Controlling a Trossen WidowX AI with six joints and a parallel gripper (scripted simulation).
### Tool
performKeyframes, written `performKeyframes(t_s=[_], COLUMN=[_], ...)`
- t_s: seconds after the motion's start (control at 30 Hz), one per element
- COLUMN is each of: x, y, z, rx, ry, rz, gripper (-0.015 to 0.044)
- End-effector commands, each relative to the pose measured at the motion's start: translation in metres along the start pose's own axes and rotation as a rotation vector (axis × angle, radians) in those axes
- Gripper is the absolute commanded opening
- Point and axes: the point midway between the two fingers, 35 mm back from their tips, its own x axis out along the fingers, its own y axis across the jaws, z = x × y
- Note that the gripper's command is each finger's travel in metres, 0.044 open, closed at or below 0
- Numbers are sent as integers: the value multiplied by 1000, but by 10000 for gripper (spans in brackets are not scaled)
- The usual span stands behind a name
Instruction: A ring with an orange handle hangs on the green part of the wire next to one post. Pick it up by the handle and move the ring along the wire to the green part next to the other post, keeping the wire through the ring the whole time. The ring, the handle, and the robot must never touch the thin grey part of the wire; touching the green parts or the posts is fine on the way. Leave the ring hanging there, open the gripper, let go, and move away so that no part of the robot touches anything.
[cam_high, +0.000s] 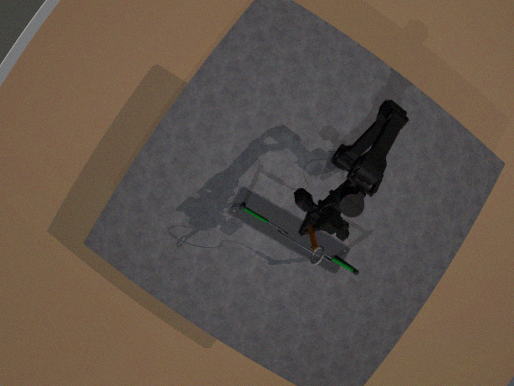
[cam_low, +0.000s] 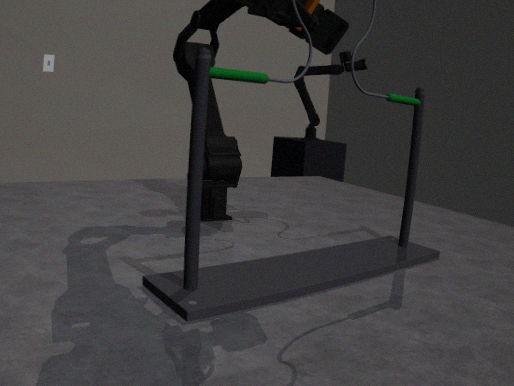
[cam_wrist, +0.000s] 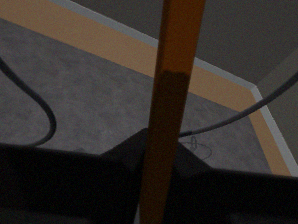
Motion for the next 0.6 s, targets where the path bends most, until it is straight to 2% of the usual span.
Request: performKeyframes(t_s=[0.0,0.57], x=[0,0], y=[-2,-9], z=[-1,0], rx=[-39,-226], ry=[-6,-32], rz=[-23,-123], gripper=[-150,-150])
